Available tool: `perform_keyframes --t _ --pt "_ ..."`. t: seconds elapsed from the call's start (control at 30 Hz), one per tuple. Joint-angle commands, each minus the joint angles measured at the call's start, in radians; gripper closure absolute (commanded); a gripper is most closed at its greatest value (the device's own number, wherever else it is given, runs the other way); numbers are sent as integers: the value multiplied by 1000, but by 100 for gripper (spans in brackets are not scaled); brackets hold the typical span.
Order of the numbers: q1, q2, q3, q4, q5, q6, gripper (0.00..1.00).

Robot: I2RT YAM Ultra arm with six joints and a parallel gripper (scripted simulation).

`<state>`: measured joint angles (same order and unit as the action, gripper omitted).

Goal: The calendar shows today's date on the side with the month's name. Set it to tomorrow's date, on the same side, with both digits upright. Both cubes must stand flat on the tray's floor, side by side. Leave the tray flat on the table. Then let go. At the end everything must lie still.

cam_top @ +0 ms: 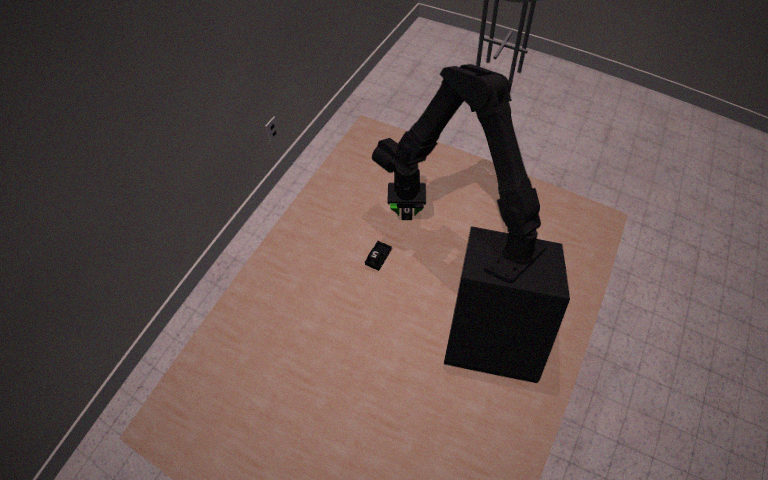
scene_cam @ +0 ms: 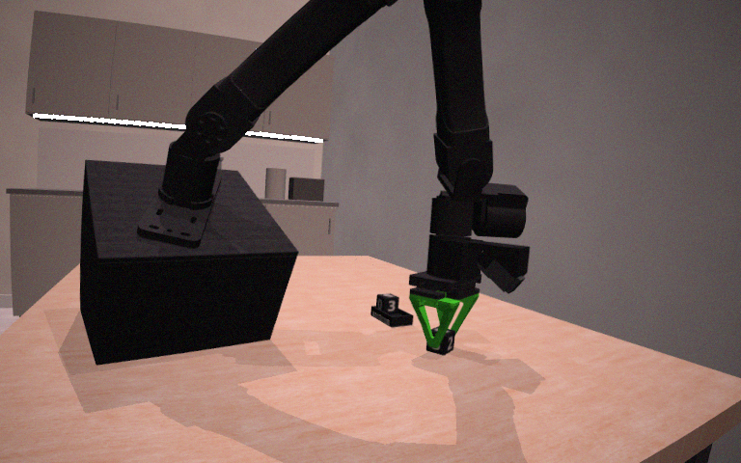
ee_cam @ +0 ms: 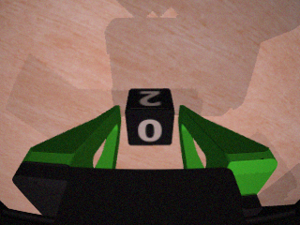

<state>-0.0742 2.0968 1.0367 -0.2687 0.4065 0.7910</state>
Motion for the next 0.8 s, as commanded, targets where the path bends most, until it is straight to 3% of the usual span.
perform_keyframes --t 0.0,0.3,0.77 --pt "3 -5 4 2 0 -1 55" --pt "18 -46 2 -43 4 16 55" --pt "93 -213 28 -269 20 95 55"
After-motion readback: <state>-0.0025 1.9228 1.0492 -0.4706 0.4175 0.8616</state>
